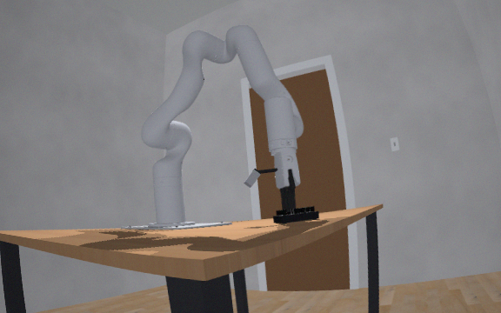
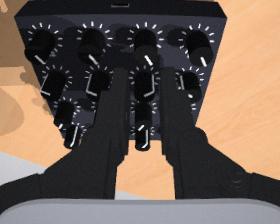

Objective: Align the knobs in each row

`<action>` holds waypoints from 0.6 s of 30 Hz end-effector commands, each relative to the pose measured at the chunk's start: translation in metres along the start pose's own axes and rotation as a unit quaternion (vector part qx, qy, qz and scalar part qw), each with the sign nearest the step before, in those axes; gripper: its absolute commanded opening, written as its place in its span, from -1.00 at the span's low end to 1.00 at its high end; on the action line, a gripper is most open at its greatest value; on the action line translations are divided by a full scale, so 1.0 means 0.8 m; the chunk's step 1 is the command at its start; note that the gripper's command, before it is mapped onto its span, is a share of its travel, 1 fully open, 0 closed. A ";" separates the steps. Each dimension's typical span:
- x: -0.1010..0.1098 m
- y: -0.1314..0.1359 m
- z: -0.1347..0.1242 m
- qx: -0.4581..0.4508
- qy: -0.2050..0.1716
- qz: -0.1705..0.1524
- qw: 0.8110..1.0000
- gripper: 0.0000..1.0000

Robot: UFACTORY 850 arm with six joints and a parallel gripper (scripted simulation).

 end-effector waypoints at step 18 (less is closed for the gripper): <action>0.044 -0.001 -0.001 0.000 -0.001 0.001 1.000 -0.61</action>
Point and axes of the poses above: the point where the finger pads meet when closed, its own x axis back along the fingers, its own y axis across the jaws, z = x × y, the point moved 4 cm from there along x, back along the fingers, and after that the axes turned 6 degrees about x, right-handed, at the moved point
